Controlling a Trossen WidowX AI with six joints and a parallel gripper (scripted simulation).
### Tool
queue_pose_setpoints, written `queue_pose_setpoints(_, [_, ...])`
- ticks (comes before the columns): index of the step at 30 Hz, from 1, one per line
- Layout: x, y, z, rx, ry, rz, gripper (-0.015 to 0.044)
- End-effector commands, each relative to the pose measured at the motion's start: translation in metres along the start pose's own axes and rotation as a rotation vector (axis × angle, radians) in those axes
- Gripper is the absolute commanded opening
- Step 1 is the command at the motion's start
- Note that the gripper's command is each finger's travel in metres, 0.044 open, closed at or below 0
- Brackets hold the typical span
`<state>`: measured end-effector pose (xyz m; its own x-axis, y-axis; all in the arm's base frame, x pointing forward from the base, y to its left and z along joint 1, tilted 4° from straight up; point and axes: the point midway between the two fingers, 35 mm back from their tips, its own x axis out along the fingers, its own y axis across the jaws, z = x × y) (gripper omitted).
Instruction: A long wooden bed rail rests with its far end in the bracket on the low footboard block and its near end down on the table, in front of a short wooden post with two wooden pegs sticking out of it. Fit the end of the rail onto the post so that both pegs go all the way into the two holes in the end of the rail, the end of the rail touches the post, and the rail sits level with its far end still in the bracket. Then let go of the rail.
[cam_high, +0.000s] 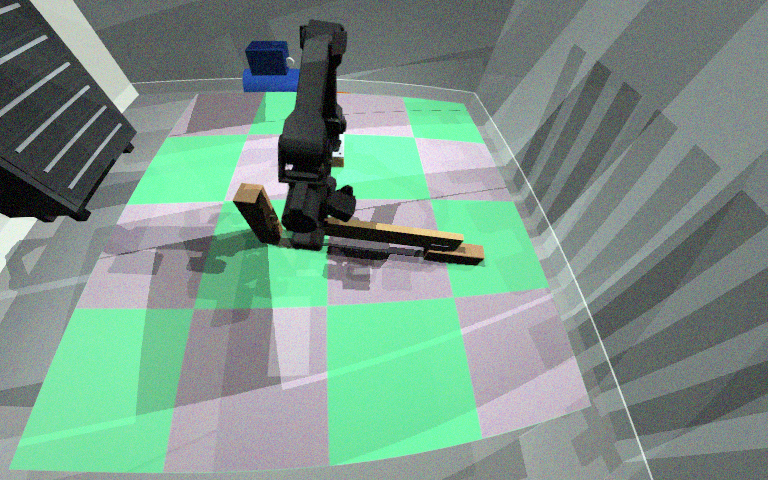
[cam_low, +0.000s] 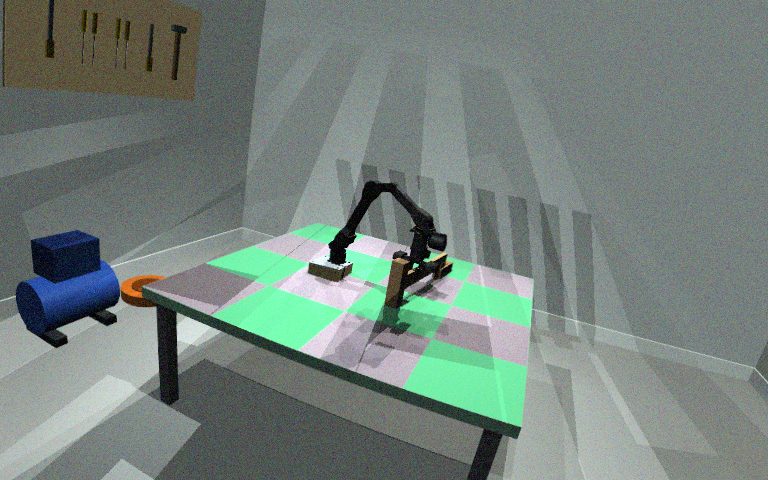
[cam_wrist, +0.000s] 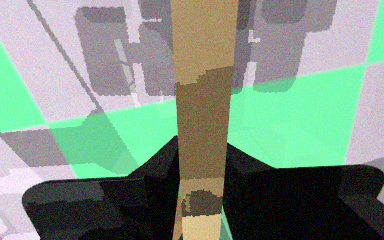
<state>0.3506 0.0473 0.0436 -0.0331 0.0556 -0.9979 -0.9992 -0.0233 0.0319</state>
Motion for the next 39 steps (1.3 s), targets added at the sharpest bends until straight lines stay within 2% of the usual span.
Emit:
queue_pose_setpoints(1, [-0.0025, -0.0007, 0.0009, -0.001, 0.000, -0.009, 0.0000])
queue_pose_setpoints(39, [-0.0028, -0.0014, 0.0030, -0.001, -0.001, -0.009, 0.0000])
